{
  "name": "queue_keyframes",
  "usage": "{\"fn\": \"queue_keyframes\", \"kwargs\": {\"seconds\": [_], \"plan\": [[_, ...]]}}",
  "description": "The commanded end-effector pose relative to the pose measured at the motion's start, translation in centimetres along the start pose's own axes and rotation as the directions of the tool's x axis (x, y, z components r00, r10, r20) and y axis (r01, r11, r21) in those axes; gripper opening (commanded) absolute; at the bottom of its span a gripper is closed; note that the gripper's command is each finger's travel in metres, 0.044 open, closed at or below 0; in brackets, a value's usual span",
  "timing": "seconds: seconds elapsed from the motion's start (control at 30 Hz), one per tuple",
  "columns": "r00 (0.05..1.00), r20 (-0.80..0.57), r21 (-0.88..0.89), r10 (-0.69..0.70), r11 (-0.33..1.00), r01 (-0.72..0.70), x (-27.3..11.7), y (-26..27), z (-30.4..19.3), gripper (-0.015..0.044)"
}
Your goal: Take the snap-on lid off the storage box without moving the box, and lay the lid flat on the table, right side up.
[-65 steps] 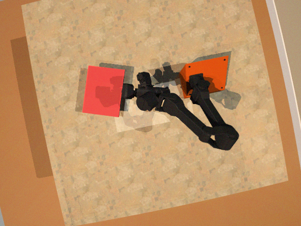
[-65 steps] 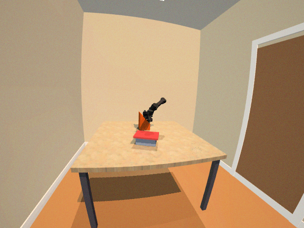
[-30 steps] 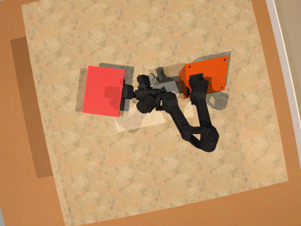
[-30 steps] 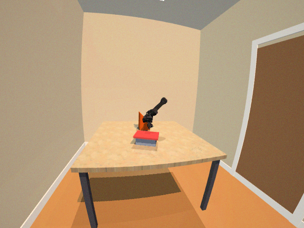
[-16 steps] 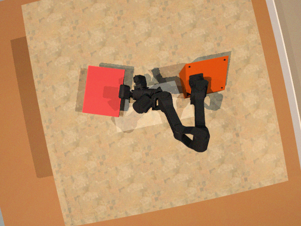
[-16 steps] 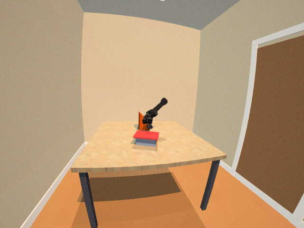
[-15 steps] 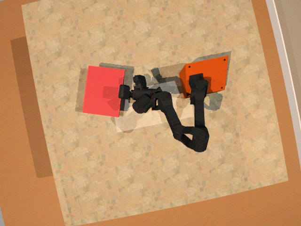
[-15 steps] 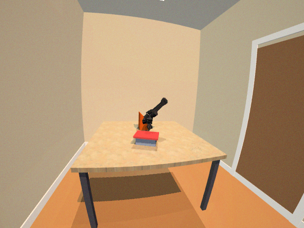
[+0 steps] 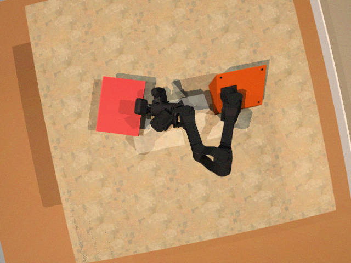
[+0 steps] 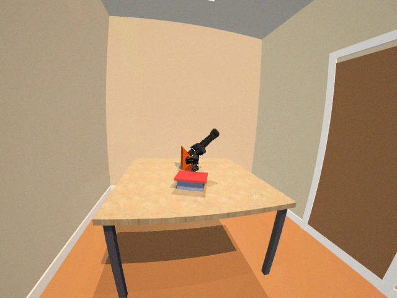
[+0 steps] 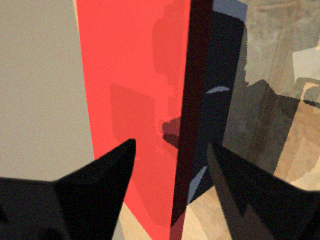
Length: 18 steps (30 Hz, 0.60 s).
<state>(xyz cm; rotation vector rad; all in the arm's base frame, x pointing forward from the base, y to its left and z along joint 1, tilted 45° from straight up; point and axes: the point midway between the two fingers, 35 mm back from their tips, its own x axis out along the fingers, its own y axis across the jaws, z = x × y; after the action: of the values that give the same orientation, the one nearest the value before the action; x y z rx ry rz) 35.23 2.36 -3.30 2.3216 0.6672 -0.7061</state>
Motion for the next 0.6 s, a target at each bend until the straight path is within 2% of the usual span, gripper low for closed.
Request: {"fn": "queue_keyframes", "kwargs": {"seconds": [0.0, 0.2, 0.3, 0.57], "plan": [[1.000, -0.001, 0.004, 0.006, 1.000, -0.006, 0.89, 0.09, -0.08, 0.0235], [1.000, -0.002, 0.004, 0.006, 1.000, -0.006, 1.58, -0.02, -0.02, 0.0235], [1.000, -0.002, 0.004, 0.006, 1.000, -0.006, 1.58, -0.02, -0.02, 0.0156], [1.000, -0.002, 0.004, 0.006, 1.000, -0.006, 1.58, -0.02, -0.02, 0.0103]]}}
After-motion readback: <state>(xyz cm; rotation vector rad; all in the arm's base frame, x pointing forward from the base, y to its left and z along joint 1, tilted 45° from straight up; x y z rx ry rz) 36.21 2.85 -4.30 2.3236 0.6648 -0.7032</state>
